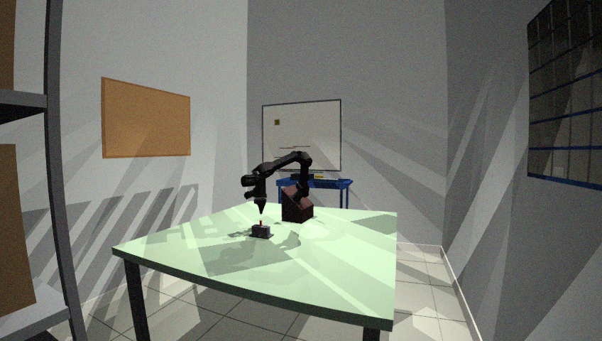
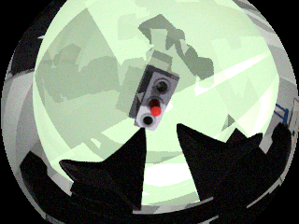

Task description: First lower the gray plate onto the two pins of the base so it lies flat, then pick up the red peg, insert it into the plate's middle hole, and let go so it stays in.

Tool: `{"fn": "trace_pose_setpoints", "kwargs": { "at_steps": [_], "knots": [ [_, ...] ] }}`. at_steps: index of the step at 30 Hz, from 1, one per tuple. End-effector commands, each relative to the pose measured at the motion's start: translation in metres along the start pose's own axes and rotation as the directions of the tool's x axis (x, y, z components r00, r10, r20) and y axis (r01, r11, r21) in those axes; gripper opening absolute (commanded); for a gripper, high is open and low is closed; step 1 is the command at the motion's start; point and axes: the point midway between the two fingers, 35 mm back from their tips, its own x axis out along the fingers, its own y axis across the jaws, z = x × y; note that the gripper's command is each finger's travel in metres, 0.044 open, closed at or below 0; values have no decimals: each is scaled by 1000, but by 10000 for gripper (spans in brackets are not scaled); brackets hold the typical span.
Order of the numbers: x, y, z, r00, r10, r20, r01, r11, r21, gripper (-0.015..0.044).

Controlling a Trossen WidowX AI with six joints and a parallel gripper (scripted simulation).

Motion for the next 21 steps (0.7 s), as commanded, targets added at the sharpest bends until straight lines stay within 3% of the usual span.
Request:
{"fn": "trace_pose_setpoints", "kwargs": {
  "at_steps": [1,21],
  "knots": [
    [-3,0,0,1000,-2,3,2,1000,-3,150],
    [-34,0,1,1000,-3,4,3,1000,-3,150]
  ]
}}
